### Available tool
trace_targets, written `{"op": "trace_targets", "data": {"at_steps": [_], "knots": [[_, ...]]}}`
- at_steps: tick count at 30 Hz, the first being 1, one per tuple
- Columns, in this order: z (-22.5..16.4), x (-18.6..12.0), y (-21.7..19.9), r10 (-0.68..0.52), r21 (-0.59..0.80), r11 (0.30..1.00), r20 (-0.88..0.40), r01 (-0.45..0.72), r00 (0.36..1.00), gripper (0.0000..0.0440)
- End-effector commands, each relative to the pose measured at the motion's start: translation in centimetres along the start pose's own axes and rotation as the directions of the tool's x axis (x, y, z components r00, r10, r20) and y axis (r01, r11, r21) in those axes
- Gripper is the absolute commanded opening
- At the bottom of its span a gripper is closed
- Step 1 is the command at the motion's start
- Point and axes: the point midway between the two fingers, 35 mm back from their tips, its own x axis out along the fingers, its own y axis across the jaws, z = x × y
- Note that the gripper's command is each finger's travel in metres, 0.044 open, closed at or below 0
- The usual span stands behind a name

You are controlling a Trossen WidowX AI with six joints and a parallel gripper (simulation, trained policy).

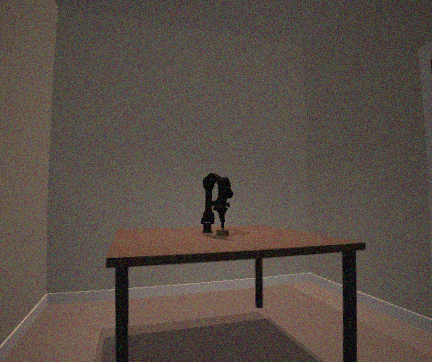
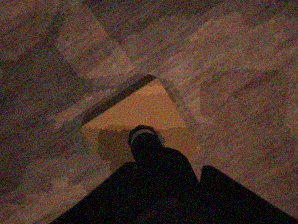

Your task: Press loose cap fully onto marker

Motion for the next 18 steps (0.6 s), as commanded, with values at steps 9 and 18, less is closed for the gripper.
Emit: {"op": "trace_targets", "data": {"at_steps": [9,18], "knots": [[0.2,2.4,-0.1,-0.031,-0.036,0.999,0.011,0.031,0.999,0.0000],[0.2,2.6,-0.1,-0.033,-0.039,0.999,0.011,0.033,0.999,0.0000]]}}
